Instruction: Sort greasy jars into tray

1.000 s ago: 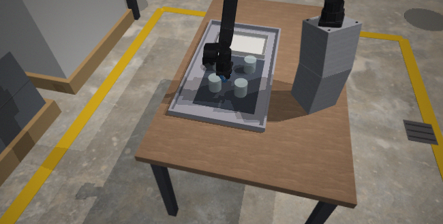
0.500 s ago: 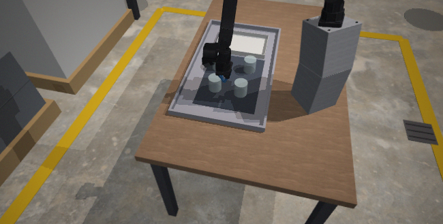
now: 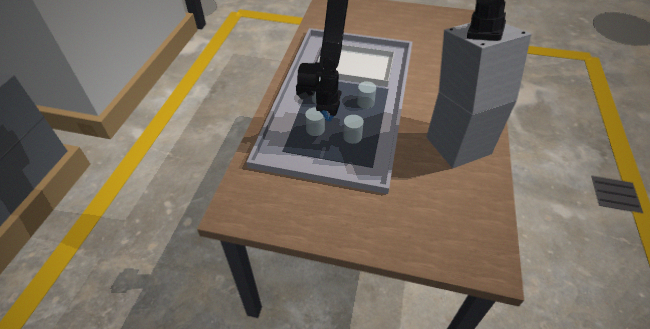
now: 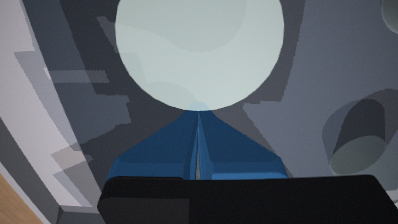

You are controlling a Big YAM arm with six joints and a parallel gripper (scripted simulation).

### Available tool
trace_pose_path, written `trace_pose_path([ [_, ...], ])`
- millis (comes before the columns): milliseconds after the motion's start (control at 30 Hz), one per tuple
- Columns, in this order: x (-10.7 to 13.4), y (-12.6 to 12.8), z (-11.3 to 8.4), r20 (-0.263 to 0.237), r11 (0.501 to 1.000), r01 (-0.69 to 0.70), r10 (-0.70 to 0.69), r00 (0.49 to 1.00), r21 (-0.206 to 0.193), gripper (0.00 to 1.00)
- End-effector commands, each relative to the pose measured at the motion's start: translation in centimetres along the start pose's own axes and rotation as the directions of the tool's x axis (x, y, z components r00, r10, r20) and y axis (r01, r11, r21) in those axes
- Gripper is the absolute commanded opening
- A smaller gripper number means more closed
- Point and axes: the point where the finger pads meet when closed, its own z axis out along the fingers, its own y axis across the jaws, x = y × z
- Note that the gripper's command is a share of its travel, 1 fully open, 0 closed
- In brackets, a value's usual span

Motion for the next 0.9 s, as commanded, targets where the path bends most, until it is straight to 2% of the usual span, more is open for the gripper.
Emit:
trace_pose_path([
  [0, -0.41, -0.41, 0.3, -0.004, 1.0, 0.002, -0.002, 1.0, 0.002, 0.0],
  [867, -0.73, -0.41, 0.3, -0.004, 1.0, 0.002, -0.002, 1.0, 0.002, 0.0],
])
